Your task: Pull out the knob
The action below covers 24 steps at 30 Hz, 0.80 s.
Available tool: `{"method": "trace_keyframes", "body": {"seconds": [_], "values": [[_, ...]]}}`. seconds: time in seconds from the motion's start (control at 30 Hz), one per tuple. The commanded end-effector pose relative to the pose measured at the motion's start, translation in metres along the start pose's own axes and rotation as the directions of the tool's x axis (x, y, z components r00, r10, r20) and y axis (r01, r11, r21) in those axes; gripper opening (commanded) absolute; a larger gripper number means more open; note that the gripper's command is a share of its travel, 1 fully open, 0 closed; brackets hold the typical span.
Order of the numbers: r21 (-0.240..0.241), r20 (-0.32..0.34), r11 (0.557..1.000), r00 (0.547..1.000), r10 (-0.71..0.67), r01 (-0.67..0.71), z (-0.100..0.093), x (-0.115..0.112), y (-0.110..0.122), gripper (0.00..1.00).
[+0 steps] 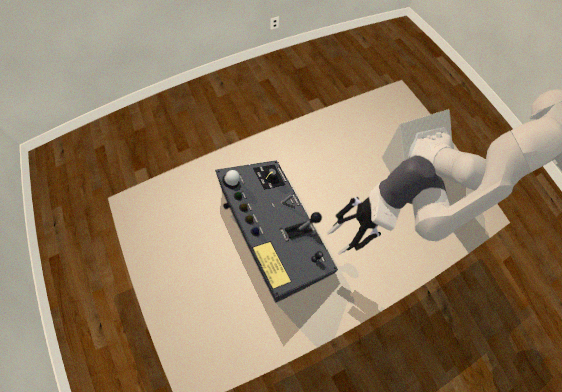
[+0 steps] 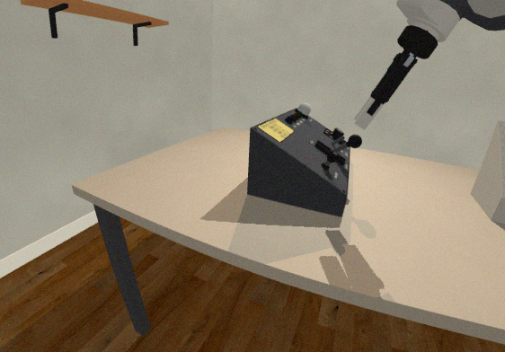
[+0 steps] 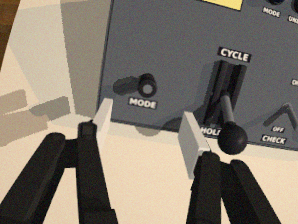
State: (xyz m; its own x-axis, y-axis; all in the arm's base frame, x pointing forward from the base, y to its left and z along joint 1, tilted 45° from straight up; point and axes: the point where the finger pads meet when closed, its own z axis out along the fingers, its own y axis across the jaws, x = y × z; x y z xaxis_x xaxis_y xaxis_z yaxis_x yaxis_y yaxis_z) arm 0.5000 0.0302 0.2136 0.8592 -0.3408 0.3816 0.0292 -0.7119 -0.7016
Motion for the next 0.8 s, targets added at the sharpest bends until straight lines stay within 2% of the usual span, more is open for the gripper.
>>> {"method": "trace_keyframes", "body": {"seconds": [0.0,0.37,0.43,0.77], "values": [[-0.003,-0.004,1.000,1.000,0.004,-0.004,0.003,0.002,0.001,0.44],[-0.003,-0.004,1.000,1.000,0.004,-0.004,0.029,0.002,0.001,0.44],[-0.003,-0.004,1.000,1.000,0.004,-0.004,0.029,0.002,0.001,0.44],[-0.003,-0.004,1.000,1.000,0.004,-0.004,0.064,0.002,0.002,0.44]]}}
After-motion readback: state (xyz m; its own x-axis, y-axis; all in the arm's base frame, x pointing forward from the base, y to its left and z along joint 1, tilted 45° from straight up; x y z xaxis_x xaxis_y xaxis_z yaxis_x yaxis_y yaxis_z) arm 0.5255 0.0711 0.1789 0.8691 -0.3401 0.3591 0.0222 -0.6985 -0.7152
